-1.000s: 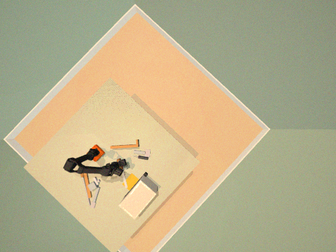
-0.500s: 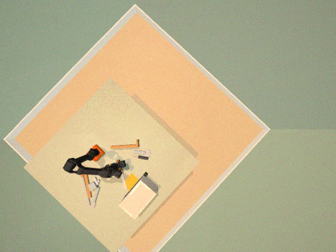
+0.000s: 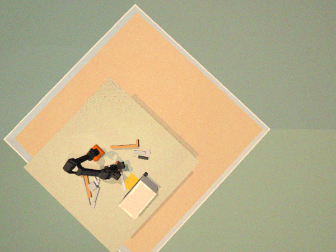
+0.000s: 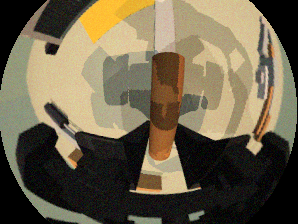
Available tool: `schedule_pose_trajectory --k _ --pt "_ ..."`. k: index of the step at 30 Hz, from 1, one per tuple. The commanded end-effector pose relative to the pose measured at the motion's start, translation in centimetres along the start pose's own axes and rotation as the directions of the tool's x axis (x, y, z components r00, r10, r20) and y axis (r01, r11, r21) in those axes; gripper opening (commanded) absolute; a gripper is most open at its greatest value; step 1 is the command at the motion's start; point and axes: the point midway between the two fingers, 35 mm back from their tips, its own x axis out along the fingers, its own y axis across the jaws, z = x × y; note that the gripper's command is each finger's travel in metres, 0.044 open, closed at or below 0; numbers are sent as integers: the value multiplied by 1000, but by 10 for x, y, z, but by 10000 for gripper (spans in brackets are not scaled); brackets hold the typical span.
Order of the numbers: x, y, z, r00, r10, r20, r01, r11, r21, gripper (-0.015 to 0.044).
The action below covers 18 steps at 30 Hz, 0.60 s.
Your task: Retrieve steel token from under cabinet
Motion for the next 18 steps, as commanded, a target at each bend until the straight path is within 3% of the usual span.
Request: schedule_pose_trajectory --k 1,18 --pt "-1 -2 4 1000 1 4 -1 1000 -1 0" --pt "-1 -15 17 1000 0 5 0 1000 0 0"
